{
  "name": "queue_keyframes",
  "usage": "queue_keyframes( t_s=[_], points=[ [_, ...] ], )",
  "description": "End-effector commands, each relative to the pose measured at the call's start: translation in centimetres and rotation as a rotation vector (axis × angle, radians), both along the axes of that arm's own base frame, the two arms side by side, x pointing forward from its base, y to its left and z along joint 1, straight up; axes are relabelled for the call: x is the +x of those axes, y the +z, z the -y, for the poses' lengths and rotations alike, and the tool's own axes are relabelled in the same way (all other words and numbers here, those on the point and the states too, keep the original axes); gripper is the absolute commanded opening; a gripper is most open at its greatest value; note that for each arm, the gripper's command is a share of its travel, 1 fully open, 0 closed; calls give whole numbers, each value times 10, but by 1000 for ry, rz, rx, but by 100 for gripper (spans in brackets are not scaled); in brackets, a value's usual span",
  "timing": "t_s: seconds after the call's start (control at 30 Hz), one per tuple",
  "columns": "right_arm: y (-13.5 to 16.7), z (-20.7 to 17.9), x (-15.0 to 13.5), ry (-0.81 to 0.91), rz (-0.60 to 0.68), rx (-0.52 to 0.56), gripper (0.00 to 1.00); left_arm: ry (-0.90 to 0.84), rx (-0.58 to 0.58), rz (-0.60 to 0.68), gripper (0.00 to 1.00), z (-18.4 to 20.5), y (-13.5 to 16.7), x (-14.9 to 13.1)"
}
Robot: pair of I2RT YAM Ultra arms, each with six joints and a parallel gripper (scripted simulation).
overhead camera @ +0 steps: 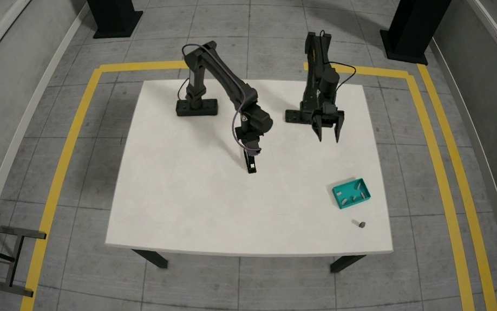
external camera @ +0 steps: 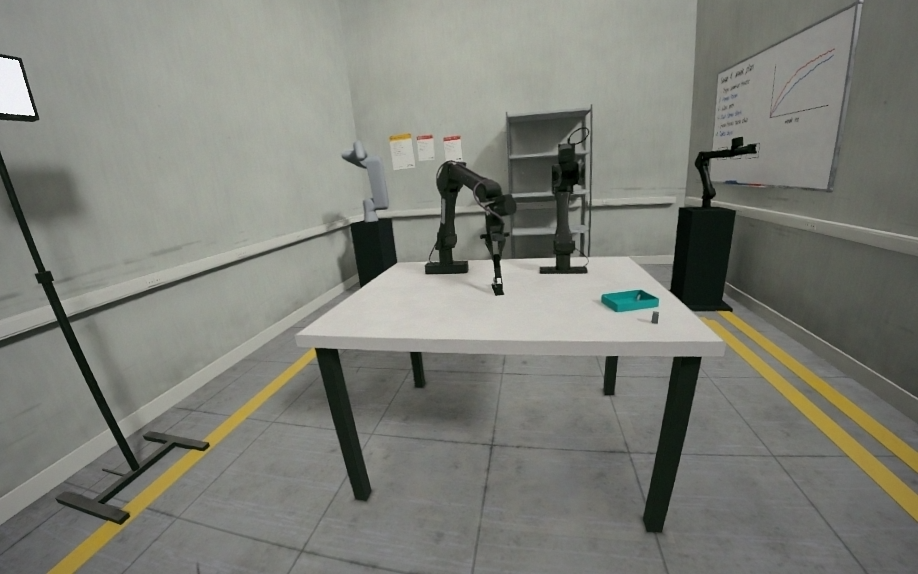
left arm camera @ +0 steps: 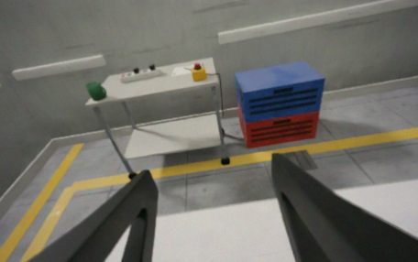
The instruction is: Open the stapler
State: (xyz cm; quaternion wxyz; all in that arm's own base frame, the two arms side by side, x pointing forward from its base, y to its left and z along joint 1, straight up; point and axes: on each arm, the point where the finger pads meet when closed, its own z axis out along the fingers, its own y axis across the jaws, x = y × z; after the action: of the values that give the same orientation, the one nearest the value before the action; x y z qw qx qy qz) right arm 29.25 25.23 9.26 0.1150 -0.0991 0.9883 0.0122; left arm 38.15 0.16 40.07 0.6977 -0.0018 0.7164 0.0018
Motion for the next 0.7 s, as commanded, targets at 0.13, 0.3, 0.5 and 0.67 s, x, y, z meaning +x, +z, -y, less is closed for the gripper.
queue_keyframes(
  t_s=[0.13,0.3,0.5,0.67],
  points=[
    [8,0,4,4,-32,5,17,-28,-13,-7,55,7,4,-6],
    [9,0,4,3,-30,8,17,-123,-29,-174,55,40,-21,-35],
    [8,-1,3,2,-18,8,17,-314,-23,-318,55,90,-27,-110],
    [8,-1,3,2,-18,8,17,-444,-7,-410,55,103,-33,-174]
  ],
)
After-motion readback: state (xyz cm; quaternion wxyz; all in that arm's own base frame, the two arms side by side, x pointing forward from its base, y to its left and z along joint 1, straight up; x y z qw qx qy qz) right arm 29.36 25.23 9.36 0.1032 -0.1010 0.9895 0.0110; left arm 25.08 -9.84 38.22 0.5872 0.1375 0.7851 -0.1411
